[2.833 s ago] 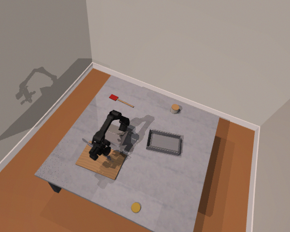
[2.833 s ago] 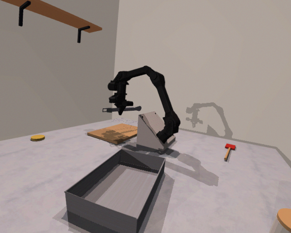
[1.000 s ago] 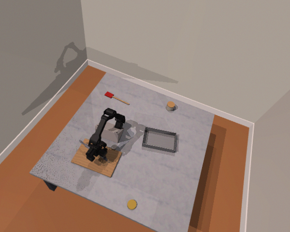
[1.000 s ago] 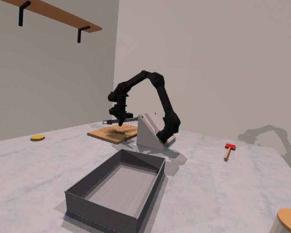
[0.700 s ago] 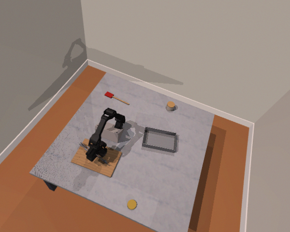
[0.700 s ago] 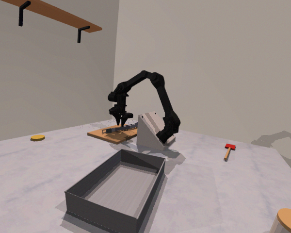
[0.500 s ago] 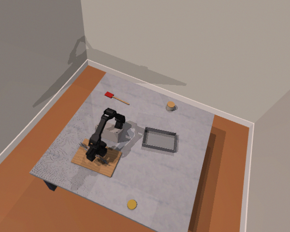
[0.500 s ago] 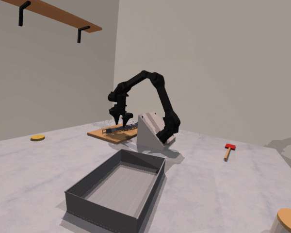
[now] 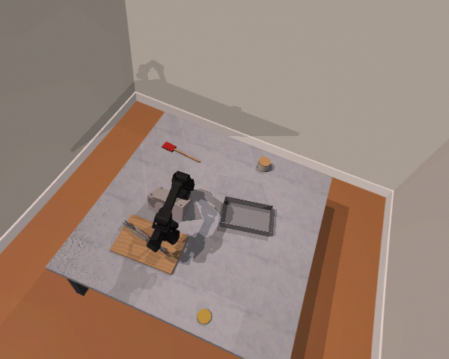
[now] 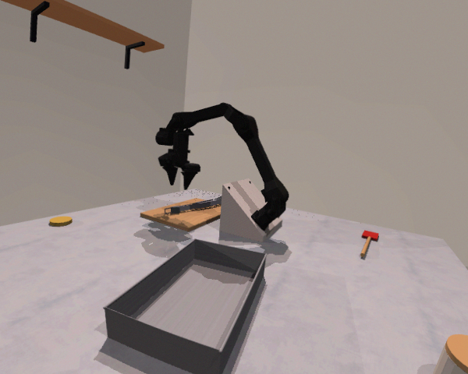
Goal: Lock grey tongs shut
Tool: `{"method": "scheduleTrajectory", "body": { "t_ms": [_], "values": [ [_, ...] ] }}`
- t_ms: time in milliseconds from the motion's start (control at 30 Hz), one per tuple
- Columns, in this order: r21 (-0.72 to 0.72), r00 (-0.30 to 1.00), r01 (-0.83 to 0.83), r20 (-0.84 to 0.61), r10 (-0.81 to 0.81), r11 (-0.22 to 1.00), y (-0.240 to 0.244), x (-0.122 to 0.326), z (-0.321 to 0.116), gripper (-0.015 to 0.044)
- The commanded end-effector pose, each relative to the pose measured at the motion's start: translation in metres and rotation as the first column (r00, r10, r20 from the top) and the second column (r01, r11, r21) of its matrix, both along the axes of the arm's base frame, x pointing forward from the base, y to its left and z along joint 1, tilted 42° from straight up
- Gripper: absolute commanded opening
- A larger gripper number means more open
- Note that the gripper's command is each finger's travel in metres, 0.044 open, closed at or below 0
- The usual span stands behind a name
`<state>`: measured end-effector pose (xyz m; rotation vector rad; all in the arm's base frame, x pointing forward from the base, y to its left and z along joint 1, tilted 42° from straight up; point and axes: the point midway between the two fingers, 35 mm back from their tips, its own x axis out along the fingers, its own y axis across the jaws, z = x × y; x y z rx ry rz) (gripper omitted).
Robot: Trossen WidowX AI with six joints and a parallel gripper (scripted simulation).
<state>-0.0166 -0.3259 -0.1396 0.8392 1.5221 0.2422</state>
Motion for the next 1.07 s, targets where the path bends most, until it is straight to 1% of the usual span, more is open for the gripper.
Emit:
{"method": "scheduleTrajectory", "body": {
  "t_ms": [0, 67, 300, 500, 1033],
  "values": [
    [0.007, 1.000, -0.007, 0.006, 0.007, 1.000, -0.022, 0.056, 0.032, 0.0440],
    [0.009, 1.000, -0.006, 0.007, 0.006, 1.000, -0.024, 0.066, 0.038, 0.0440],
    [0.006, 1.000, -0.005, 0.006, 0.005, 1.000, -0.026, 0.066, 0.040, 0.0440],
    [-0.058, 1.000, 0.012, 0.004, -0.012, 0.998, -0.045, 0.062, 0.074, 0.0440],
    [-0.058, 1.000, 0.012, 0.004, -0.012, 0.998, -0.045, 0.062, 0.074, 0.0440]
  ]
}}
